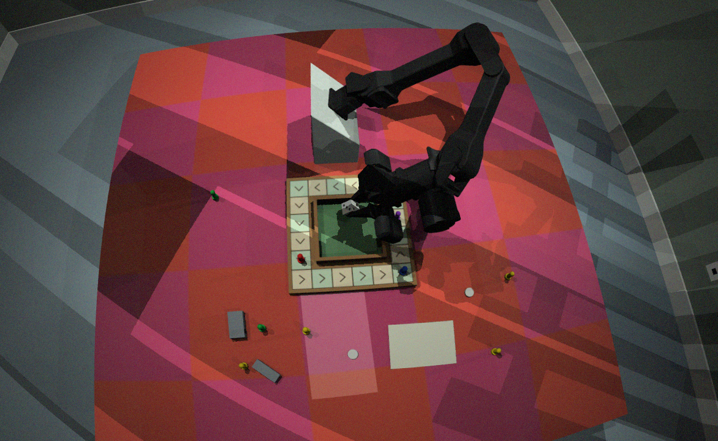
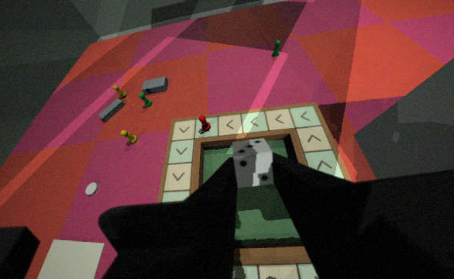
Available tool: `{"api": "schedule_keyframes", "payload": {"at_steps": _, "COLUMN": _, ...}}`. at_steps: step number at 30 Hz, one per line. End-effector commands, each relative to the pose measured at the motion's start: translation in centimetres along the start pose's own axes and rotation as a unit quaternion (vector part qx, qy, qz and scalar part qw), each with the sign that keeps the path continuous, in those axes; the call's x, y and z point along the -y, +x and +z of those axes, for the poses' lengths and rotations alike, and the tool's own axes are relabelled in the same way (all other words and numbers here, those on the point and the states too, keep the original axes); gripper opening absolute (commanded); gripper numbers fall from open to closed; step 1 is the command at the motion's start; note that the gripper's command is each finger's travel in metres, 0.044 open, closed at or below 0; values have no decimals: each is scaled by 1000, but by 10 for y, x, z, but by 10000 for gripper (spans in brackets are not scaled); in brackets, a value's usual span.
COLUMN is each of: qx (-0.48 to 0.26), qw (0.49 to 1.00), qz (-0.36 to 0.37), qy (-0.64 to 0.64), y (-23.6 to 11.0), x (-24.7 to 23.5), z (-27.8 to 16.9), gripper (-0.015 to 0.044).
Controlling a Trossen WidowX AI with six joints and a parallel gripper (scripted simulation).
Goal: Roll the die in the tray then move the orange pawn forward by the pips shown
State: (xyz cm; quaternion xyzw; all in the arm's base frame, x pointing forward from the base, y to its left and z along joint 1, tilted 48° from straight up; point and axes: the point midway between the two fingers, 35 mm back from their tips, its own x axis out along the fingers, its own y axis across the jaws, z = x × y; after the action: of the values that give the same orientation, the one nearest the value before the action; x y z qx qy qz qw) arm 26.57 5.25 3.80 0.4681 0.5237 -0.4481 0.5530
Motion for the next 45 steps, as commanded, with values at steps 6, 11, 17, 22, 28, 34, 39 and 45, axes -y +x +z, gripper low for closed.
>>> {"api": "schedule_keyframes", "payload": {"at_steps": 6, "qx": 0, "qw": 1000, "qz": 0, "qy": 0, "y": 0, "x": 0, "z": 0, "gripper": 0}}
{"api": "schedule_keyframes", "payload": {"at_steps": 11, "qx": 0, "qw": 1000, "qz": 0, "qy": 0, "y": 0, "x": 0, "z": 0, "gripper": 52}}
{"api": "schedule_keyframes", "payload": {"at_steps": 17, "qx": 0, "qw": 1000, "qz": 0, "qy": 0, "y": 0, "x": 0, "z": 0, "gripper": 210}}
{"api": "schedule_keyframes", "payload": {"at_steps": 22, "qx": 3, "qw": 1000, "qz": 1, "qy": -2, "y": -25, "x": 0, "z": 29, "gripper": 341}}
{"api": "schedule_keyframes", "payload": {"at_steps": 28, "qx": -3, "qw": 1000, "qz": -2, "qy": -3, "y": -25, "x": 0, "z": 30, "gripper": 440}}
{"api": "schedule_keyframes", "payload": {"at_steps": 34, "qx": -255, "qw": 966, "qz": -45, "qy": -24, "y": 13, "x": 6, "z": 15, "gripper": 440}}
{"api": "schedule_keyframes", "payload": {"at_steps": 39, "qx": -409, "qw": 913, "qz": 0, "qy": -2, "y": 22, "x": -1, "z": 13, "gripper": 440}}
{"api": "schedule_keyframes", "payload": {"at_steps": 45, "qx": -373, "qw": 927, "qz": -26, "qy": -4, "y": 25, "x": 6, "z": 12, "gripper": 440}}
